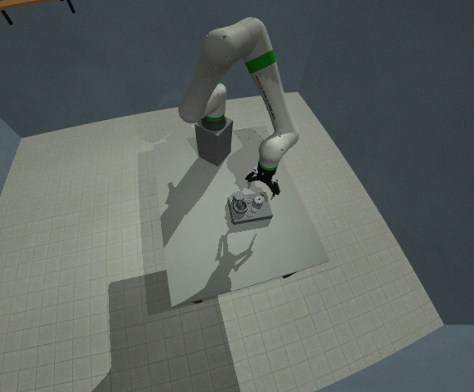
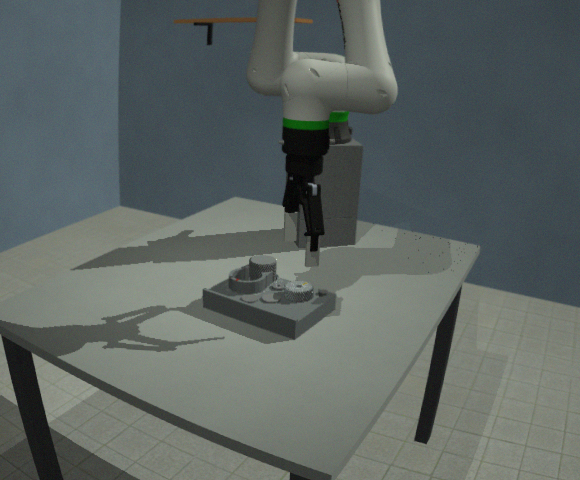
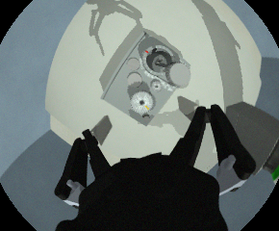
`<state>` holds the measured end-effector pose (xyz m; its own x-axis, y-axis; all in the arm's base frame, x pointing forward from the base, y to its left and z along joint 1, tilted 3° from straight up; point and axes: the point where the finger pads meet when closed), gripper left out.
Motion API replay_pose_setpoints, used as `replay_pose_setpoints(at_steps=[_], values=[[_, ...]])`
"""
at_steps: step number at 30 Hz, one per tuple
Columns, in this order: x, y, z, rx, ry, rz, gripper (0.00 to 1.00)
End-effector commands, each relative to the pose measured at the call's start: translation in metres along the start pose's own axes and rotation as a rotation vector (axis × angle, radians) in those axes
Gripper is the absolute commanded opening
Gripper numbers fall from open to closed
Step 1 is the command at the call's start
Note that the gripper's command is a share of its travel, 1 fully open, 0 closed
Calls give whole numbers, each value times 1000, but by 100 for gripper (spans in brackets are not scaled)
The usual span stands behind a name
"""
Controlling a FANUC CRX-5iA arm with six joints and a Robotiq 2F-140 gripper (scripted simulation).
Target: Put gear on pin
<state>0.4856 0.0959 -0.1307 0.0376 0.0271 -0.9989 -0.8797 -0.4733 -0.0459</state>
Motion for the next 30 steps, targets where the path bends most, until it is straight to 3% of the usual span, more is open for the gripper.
replay_pose_setpoints(at_steps=[1, 13, 14, 30], values=[[0, 0, 0, 0, 0, 0, 100], [1, -3, -1, 524, 1, -1, 100], [1, -3, -1, 524, 1, -1, 53], [1, -3, -1, 524, 1, -1, 53]])
Point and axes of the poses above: the point where the finger pads meet when closed, its own x axis out along the fingers, its own y axis across the jaws, z = x × y, and after that the axes turned 8 degrees about x, right-handed
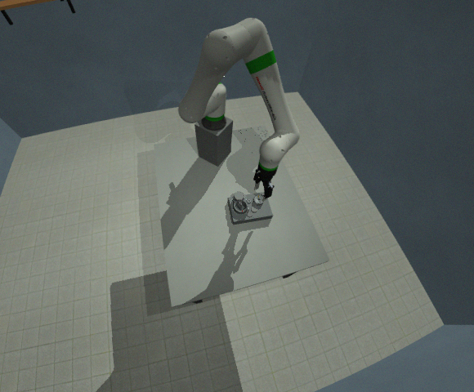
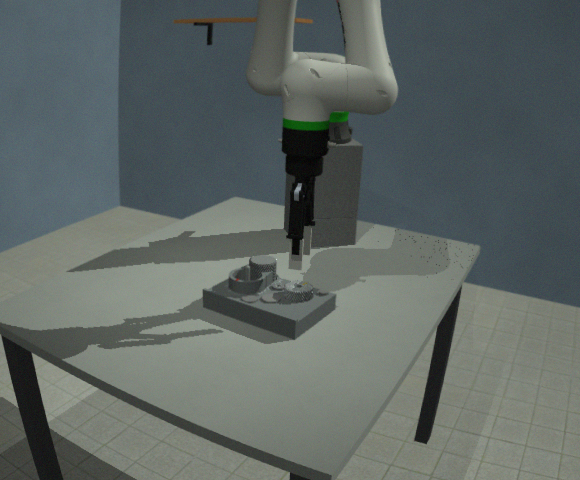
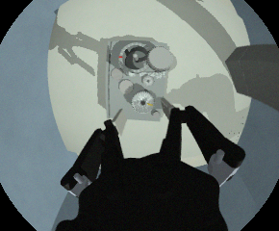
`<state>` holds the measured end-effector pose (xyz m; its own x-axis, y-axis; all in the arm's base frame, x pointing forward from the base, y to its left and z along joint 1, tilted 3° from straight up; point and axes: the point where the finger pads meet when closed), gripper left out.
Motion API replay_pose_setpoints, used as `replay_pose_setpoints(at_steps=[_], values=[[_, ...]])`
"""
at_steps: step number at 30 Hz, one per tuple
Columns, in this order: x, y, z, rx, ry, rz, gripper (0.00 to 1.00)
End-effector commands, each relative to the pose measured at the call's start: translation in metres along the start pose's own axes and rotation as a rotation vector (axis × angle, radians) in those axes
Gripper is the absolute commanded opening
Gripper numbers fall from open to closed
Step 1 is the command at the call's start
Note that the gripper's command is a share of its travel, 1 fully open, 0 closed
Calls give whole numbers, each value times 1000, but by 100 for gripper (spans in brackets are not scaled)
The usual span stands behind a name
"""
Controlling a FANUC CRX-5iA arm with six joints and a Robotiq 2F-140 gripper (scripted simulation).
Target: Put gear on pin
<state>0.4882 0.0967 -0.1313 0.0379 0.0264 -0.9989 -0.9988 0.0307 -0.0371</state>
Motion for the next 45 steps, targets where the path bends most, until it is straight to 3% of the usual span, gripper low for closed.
replay_pose_setpoints(at_steps=[1, 29, 45], values=[[0, 0, 0, 0, 0, 0, 53], [1, 0, 0, 0, 0, 0, 53], [15, 0, 0, 0, 1, -1, 53]])
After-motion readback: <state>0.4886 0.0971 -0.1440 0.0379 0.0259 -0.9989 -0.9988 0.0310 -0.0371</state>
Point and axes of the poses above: the point where the finger pads meet when closed, its own x axis out along the fingers, its own y axis across the jaws, z = x × y, and after that the axes turned 8 degrees about x, right-handed
